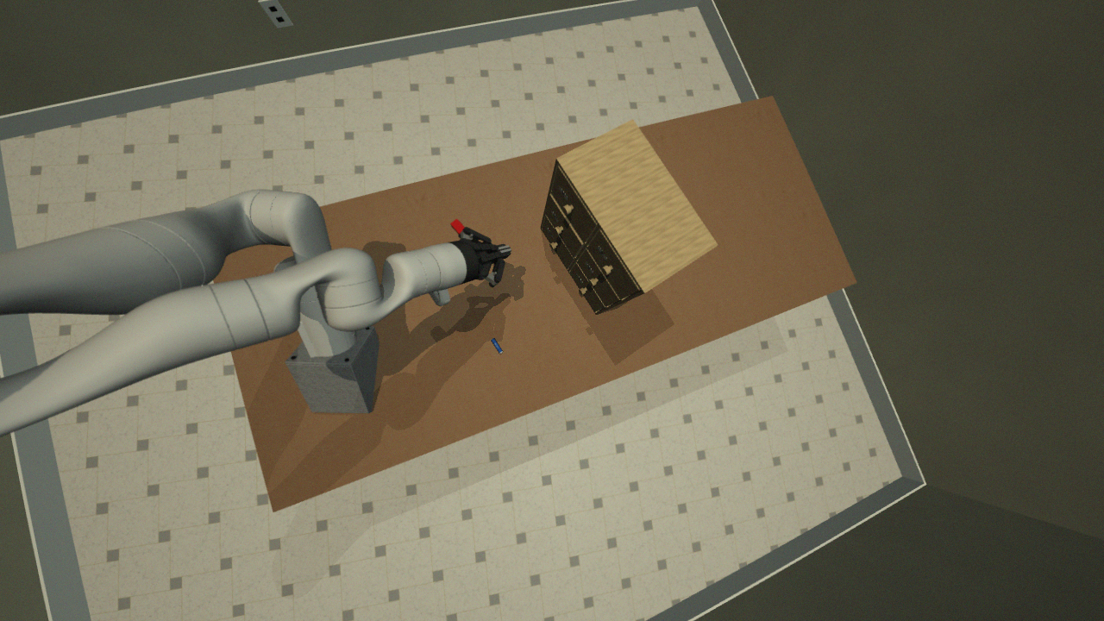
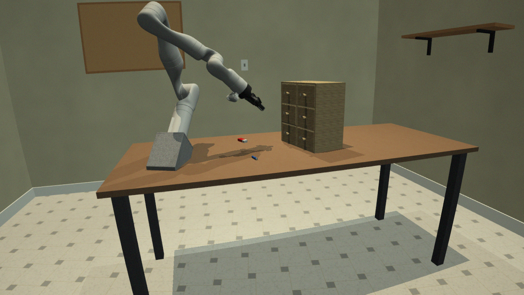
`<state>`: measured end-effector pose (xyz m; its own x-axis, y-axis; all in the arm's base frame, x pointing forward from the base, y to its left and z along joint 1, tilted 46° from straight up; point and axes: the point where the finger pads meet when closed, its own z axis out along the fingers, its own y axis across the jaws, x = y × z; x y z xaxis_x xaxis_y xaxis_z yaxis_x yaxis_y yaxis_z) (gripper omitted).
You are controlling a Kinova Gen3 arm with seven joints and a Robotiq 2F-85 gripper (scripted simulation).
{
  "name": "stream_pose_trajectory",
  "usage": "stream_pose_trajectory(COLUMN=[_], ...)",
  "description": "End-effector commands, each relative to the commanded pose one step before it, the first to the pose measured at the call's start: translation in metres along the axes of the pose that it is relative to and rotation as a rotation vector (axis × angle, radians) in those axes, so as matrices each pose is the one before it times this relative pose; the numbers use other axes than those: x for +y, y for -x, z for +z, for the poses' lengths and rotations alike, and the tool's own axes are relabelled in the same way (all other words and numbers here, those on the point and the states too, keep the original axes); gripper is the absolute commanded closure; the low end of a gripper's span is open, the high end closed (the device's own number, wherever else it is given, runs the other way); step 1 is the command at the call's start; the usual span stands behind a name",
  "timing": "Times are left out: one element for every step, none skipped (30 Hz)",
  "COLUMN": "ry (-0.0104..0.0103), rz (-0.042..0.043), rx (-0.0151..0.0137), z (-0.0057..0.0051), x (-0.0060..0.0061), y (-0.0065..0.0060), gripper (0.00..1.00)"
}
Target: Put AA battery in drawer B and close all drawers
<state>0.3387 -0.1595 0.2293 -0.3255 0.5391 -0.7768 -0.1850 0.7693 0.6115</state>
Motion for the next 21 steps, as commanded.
stream_pose_trajectory(ry=[-0.02669, 0.00000, -0.00002, 0.00000, 0.00000, -0.00002, 0.00003, -0.00003, 0.00004, -0.00004, 0.00004, -0.00003, 0.00000, 0.00000, 0.00003, -0.00002, 0.00002, -0.00001, 0.00001, 0.00001, 0.00000], rz=[-0.01791, 0.00010, -0.00005, 0.00001, 0.00005, -0.00004, 0.00008, -0.00006, 0.00008, -0.00006, 0.00006, -0.00005, 0.00000, 0.00000, 0.00005, -0.00004, 0.00004, -0.00003, 0.00003, -0.00002, 0.00002], rx=[0.04607, 0.02004, 0.02088, 0.02136, 0.02190, 0.02257, 0.02281, 0.02360, 0.02360, 0.02440, 0.02422, 0.02492, 0.00000, 0.00000, 0.02462, 0.02517, 0.02474, 0.02513, 0.02458, 0.02480, 0.02412], z=[-0.00841, -0.00251, -0.00250, -0.00261, -0.00271, -0.00272, -0.00287, -0.00280, -0.00299, -0.00287, -0.00306, -0.00292, 0.00000, 0.00000, -0.00308, -0.00293, -0.00307, -0.00290, -0.00301, -0.00282, -0.00291], x=[-0.00725, 0.00008, -0.00006, 0.00000, 0.00004, -0.00005, 0.00009, -0.00009, 0.00012, -0.00011, 0.00012, -0.00011, 0.00000, 0.00000, 0.00011, -0.00010, 0.00010, -0.00009, 0.00009, -0.00008, 0.00007], y=[0.00484, 0.00027, 0.00017, 0.00016, 0.00011, 0.00002, 0.00001, -0.00013, -0.00011, -0.00028, -0.00025, -0.00043, 0.00000, 0.00000, -0.00041, -0.00058, -0.00056, -0.00073, -0.00071, -0.00086, -0.00084], gripper=[1.00, 1.00, 1.00, 1.00, 1.00, 1.00, 1.00, 1.00, 1.00, 1.00, 1.00, 1.00, 1.00, 1.00, 1.00, 1.00, 1.00, 1.00, 1.00, 1.00, 1.00])
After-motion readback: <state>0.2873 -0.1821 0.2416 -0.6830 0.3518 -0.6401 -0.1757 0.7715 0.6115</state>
